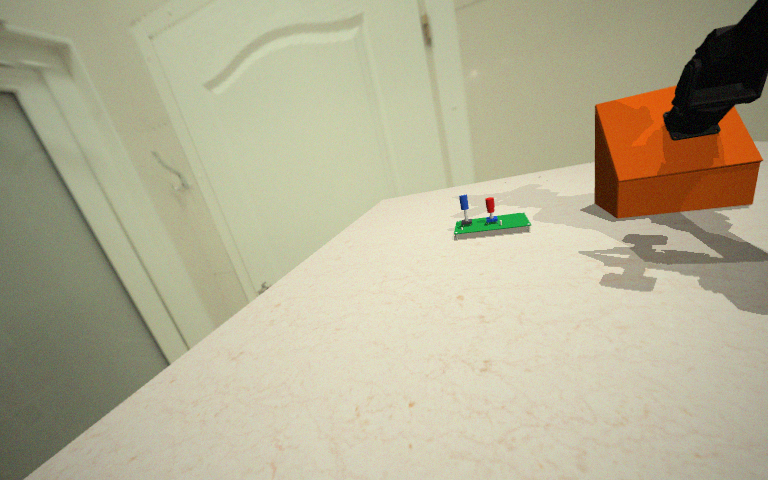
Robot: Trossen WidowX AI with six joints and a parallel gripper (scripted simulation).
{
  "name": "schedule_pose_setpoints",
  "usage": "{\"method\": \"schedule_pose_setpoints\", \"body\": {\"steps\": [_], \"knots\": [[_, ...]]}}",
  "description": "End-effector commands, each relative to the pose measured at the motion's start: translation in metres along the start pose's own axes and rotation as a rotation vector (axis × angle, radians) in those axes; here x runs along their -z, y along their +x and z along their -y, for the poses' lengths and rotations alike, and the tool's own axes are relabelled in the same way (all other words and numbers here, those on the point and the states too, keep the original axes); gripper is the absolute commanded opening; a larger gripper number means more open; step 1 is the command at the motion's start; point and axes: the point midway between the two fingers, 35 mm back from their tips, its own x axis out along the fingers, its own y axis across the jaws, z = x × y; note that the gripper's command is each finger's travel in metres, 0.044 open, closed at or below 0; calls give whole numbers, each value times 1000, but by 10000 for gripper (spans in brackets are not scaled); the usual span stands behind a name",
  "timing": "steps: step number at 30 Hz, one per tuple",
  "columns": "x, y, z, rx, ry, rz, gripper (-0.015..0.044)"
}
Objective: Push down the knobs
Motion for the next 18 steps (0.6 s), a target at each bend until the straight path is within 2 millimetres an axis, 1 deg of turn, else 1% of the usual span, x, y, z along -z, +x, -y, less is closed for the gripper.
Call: {"method": "schedule_pose_setpoints", "body": {"steps": [1,9,16,18], "knots": [[30,23,12,16,3,-97,0],[96,58,19,14,22,-290,0],[158,77,27,41,32,-445,0],[172,81,29,44,23,-485,0]]}}
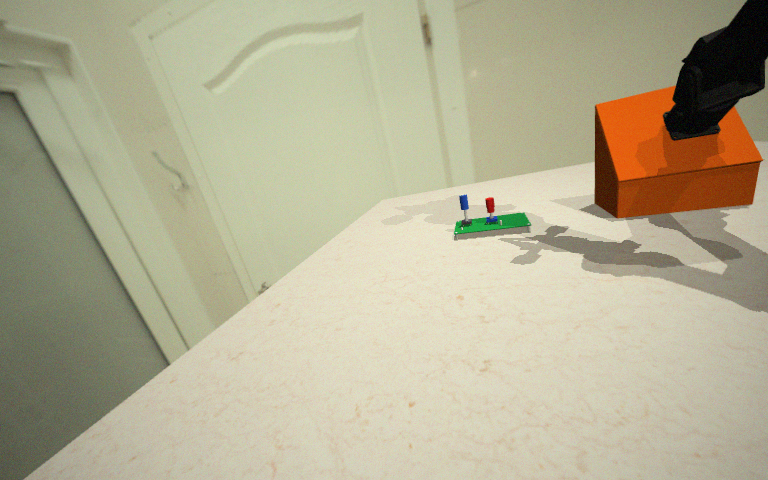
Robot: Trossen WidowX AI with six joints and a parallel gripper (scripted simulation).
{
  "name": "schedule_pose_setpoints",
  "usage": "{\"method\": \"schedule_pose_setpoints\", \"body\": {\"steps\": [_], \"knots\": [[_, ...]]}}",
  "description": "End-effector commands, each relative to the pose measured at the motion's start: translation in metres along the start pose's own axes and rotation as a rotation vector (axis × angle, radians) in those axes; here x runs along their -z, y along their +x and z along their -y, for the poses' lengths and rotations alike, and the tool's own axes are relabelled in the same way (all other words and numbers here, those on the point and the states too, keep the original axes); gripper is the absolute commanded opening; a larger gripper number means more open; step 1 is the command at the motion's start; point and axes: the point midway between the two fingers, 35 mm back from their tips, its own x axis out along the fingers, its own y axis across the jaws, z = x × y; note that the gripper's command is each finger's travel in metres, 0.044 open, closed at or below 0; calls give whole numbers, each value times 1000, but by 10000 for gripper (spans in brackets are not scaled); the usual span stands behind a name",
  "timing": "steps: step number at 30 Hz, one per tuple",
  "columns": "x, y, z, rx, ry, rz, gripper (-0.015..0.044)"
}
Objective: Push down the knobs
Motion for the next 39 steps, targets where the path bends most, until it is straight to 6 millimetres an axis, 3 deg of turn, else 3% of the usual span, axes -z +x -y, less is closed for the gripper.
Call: {"method": "schedule_pose_setpoints", "body": {"steps": [1,11,20,28,39], "knots": [[27,22,10,23,-8,-89,0],[105,69,22,54,-76,-327,0],[187,94,30,63,-160,-572,0],[266,102,36,47,-250,-818,0],[362,93,46,11,-389,-1113,0]]}}
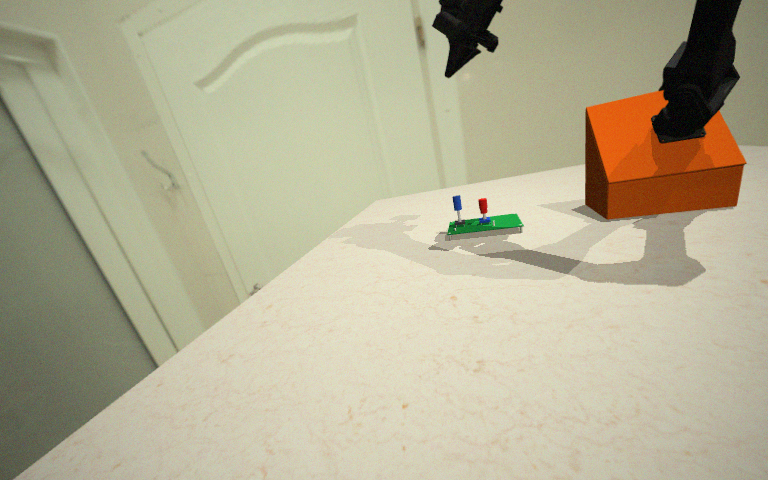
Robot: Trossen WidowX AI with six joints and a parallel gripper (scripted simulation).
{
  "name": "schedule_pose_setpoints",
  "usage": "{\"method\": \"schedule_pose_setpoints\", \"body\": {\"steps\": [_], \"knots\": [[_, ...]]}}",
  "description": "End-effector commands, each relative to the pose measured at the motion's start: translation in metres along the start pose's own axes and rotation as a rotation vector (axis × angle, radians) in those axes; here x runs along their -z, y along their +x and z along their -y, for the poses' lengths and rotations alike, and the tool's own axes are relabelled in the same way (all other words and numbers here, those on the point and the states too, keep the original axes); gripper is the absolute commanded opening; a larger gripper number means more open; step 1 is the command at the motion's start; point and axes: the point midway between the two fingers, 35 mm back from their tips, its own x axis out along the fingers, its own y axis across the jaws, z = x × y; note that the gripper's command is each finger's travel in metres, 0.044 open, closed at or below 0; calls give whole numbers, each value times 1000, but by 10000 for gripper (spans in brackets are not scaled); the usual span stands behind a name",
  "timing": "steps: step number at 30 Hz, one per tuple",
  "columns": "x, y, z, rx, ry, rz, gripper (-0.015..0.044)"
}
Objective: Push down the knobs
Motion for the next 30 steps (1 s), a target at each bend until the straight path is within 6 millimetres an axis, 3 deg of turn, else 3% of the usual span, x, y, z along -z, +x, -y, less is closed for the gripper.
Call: {"method": "schedule_pose_setpoints", "body": {"steps": [1,12,23,28,30], "knots": [[25,27,-4,-7,-50,-115,0],[100,89,-19,-51,-204,-440,0],[182,126,-32,-127,-349,-755,0],[189,130,-32,-132,-357,-773,0],[199,140,-32,-132,-357,-773,0]]}}
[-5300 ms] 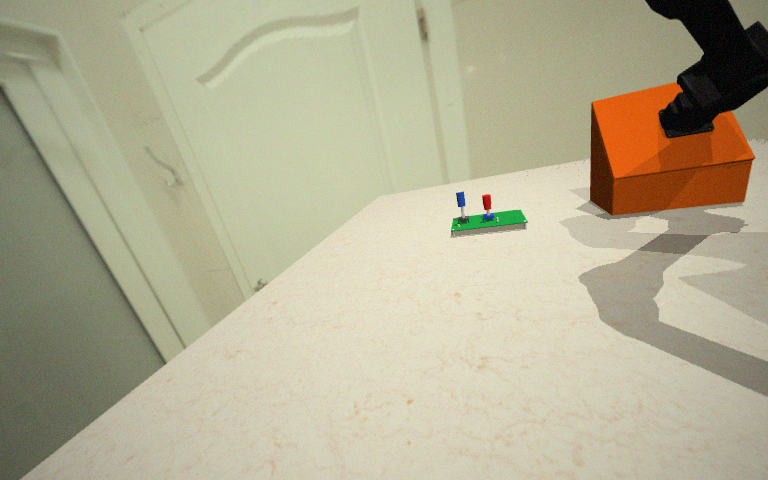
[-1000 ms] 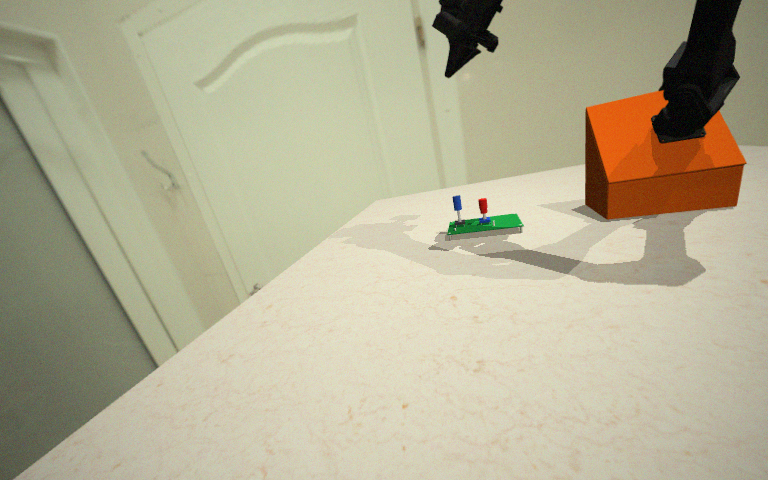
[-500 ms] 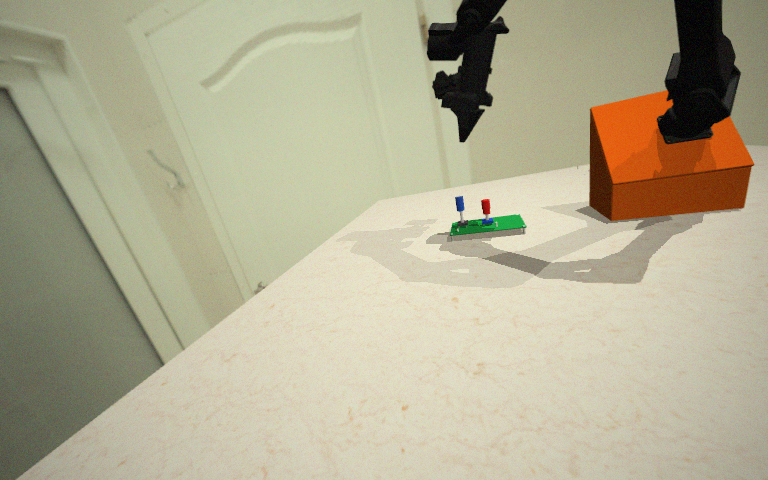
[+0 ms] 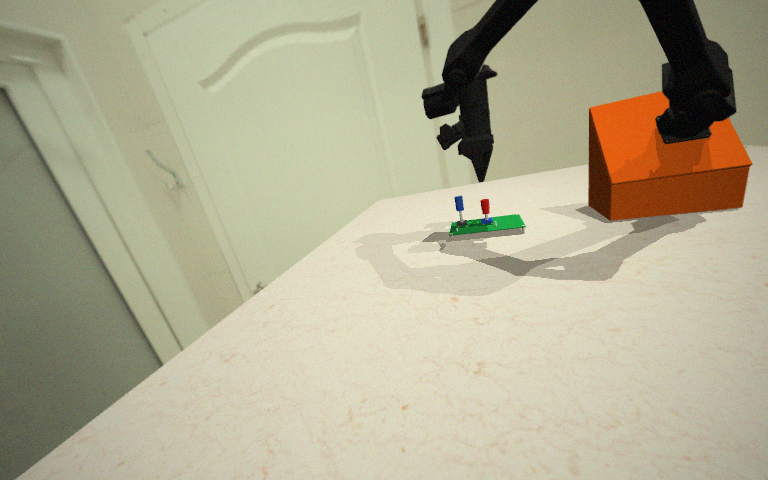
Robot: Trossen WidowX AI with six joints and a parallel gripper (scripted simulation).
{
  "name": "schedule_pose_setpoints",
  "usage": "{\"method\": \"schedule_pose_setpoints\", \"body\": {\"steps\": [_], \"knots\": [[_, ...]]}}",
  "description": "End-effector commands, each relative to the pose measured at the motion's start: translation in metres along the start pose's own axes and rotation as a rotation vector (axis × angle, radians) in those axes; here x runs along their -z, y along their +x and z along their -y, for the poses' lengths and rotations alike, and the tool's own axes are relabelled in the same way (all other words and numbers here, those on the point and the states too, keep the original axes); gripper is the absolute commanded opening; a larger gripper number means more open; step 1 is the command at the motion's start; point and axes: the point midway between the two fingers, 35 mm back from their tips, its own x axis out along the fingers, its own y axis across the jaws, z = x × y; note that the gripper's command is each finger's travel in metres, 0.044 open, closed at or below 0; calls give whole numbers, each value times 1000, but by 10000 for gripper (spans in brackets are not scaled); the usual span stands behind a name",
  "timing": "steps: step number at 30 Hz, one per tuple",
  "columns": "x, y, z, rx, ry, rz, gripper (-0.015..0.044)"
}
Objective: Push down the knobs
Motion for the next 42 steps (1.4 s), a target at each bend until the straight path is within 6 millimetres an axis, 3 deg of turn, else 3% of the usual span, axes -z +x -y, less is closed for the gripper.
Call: {"method": "schedule_pose_setpoints", "body": {"steps": [1,10,22,42], "knots": [[2,17,0,-7,1,-11,0],[2,20,0,-7,1,-11,0],[2,38,-1,-8,1,-11,0],[3,40,-1,-8,1,-11,0]]}}
